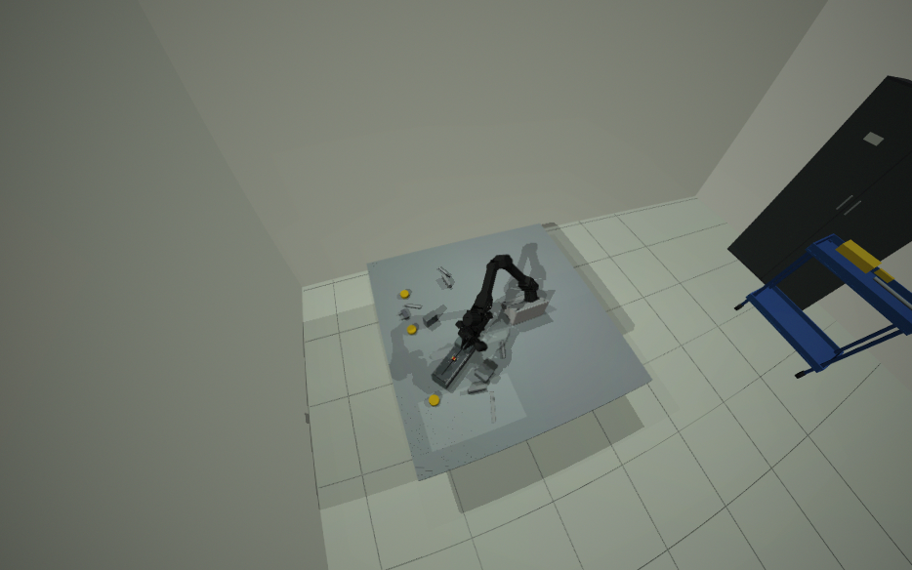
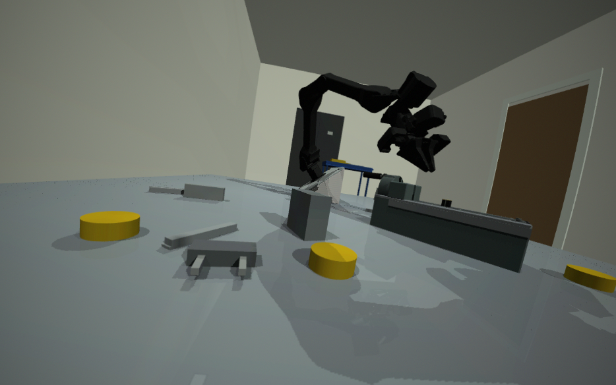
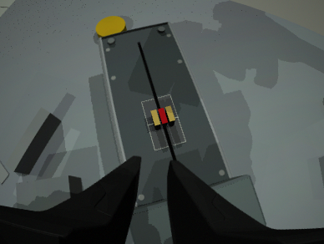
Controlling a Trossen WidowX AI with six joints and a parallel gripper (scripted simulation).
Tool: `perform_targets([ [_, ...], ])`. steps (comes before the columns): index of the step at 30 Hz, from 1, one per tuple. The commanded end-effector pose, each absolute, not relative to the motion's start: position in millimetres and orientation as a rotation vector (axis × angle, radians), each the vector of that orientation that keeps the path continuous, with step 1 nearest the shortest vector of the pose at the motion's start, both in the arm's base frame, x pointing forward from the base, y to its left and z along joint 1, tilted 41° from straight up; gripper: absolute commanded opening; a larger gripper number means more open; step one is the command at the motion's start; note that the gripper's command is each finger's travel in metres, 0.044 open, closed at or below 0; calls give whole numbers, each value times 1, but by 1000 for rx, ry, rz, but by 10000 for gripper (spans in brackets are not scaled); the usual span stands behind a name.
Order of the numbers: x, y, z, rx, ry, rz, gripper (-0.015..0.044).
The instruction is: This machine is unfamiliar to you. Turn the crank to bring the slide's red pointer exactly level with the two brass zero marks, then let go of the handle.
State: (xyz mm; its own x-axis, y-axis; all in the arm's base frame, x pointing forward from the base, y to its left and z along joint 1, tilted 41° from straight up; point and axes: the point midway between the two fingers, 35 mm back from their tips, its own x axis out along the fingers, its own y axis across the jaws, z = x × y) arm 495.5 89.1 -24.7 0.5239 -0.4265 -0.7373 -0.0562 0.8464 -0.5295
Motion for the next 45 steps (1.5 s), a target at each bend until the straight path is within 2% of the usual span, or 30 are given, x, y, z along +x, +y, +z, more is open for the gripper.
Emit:
perform_targets([
  [1, 495, 89, -25, -538, 1006, -235, 157],
  [12, 497, 95, -18, -538, 1006, -234, 440],
  [19, 500, 121, 14, -536, 1007, -233, 440],
  [45, 500, 122, 14, -536, 1007, -234, 440],
])
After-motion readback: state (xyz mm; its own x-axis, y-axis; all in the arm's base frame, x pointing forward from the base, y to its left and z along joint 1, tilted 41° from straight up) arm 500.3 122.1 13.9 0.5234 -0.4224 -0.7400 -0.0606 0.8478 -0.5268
